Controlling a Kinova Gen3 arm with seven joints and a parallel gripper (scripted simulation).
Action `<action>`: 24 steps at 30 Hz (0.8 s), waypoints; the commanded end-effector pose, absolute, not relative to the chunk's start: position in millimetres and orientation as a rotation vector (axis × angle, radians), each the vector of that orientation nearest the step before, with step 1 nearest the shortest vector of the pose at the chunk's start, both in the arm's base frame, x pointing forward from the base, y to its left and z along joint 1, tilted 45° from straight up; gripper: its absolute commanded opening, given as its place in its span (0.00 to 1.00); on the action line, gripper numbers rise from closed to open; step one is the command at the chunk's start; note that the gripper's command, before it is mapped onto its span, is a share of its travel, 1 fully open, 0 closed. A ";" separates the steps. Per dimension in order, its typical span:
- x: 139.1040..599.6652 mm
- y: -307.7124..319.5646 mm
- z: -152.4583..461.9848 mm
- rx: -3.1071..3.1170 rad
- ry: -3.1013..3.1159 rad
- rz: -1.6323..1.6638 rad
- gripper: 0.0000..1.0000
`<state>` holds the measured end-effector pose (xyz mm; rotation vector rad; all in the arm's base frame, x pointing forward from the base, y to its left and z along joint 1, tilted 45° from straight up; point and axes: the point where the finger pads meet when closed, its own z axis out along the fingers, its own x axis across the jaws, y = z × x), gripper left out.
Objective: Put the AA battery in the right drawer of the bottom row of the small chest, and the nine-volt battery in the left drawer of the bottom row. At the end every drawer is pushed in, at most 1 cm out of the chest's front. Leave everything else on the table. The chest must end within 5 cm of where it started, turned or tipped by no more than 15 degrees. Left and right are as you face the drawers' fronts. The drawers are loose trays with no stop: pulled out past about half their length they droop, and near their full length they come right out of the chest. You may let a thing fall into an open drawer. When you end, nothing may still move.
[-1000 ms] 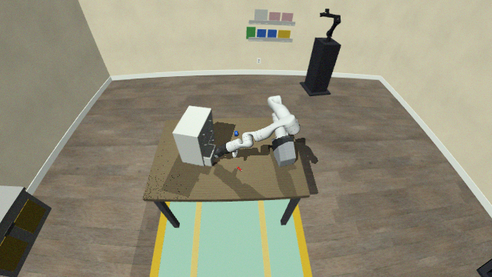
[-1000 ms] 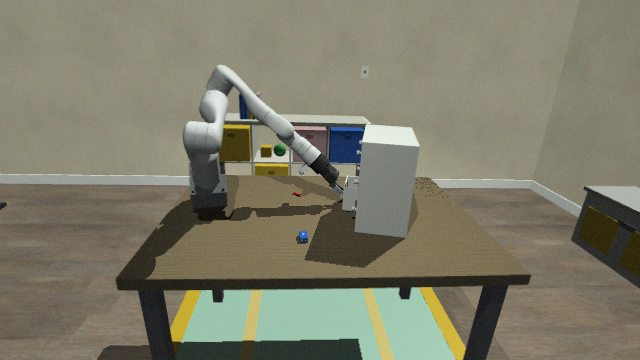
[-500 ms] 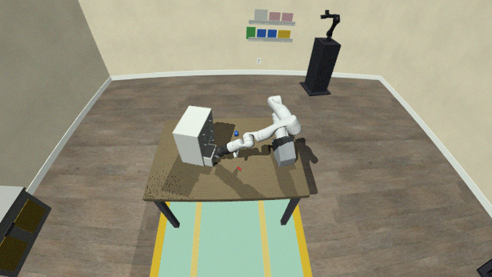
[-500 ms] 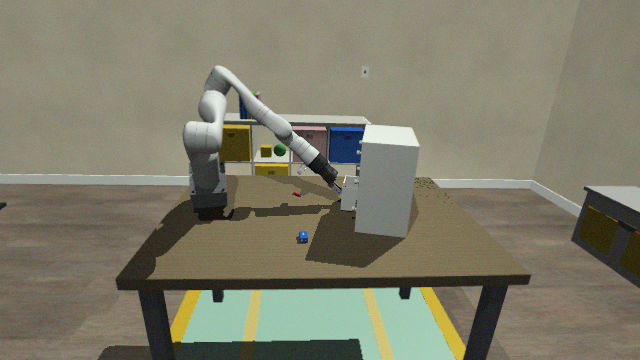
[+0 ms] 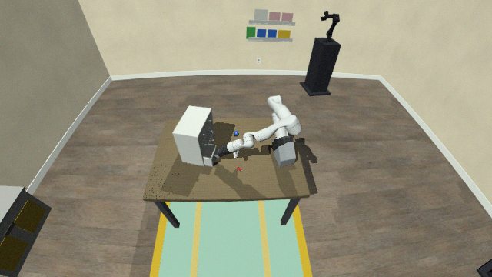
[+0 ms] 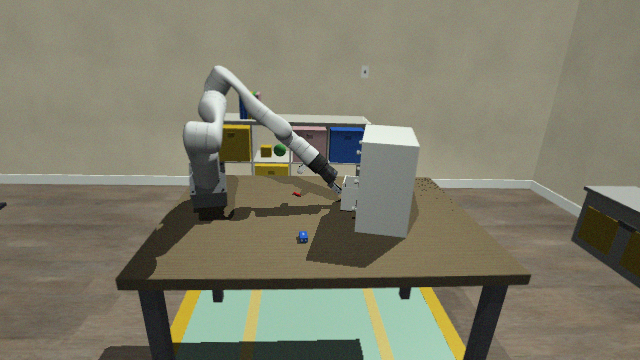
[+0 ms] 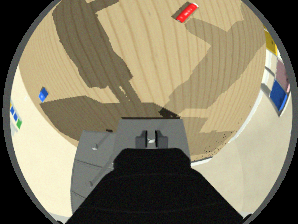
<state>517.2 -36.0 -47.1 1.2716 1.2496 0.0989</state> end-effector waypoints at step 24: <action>514.0 -33.6 -48.0 1.271 1.250 0.102 0.67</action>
